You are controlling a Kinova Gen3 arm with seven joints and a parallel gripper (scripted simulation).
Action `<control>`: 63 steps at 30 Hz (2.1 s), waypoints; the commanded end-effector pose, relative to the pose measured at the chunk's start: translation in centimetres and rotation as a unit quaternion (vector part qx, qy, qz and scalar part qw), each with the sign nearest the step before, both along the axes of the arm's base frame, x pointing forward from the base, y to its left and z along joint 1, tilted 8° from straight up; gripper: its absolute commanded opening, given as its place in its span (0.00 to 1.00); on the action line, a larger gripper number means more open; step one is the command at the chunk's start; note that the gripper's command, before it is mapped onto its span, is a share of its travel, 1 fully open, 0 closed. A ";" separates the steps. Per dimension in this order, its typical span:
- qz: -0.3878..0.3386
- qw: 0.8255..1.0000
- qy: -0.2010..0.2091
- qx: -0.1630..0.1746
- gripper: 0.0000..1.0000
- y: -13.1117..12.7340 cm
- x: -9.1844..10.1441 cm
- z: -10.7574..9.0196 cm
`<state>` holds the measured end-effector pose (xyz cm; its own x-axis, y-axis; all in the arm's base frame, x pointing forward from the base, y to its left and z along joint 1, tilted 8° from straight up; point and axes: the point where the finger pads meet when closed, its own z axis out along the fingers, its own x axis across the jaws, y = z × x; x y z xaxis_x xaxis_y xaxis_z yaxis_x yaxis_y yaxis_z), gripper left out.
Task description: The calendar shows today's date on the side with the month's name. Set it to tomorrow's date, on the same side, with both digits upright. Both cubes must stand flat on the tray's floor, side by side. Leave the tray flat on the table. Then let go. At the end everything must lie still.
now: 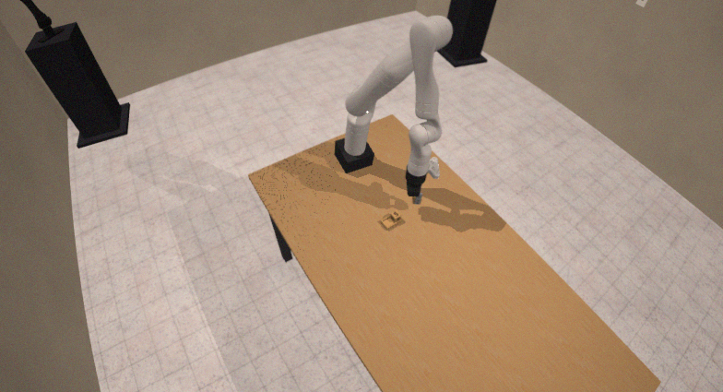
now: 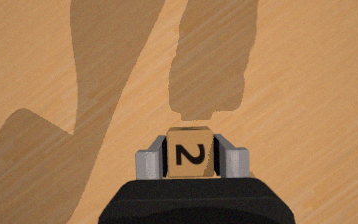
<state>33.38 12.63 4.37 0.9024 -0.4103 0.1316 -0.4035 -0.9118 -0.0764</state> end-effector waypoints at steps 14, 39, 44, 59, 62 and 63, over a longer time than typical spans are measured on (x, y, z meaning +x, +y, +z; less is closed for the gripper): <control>-0.010 1.000 0.003 -0.005 0.60 -0.9 0.8 -4.7; -0.007 1.000 0.005 -0.004 0.60 -0.6 0.7 -5.4; -0.007 1.000 0.005 -0.004 0.60 -0.6 0.7 -5.4; -0.007 1.000 0.005 -0.004 0.60 -0.6 0.7 -5.4; -0.007 1.000 0.005 -0.004 0.60 -0.6 0.7 -5.4; -0.007 1.000 0.005 -0.004 0.60 -0.6 0.7 -5.4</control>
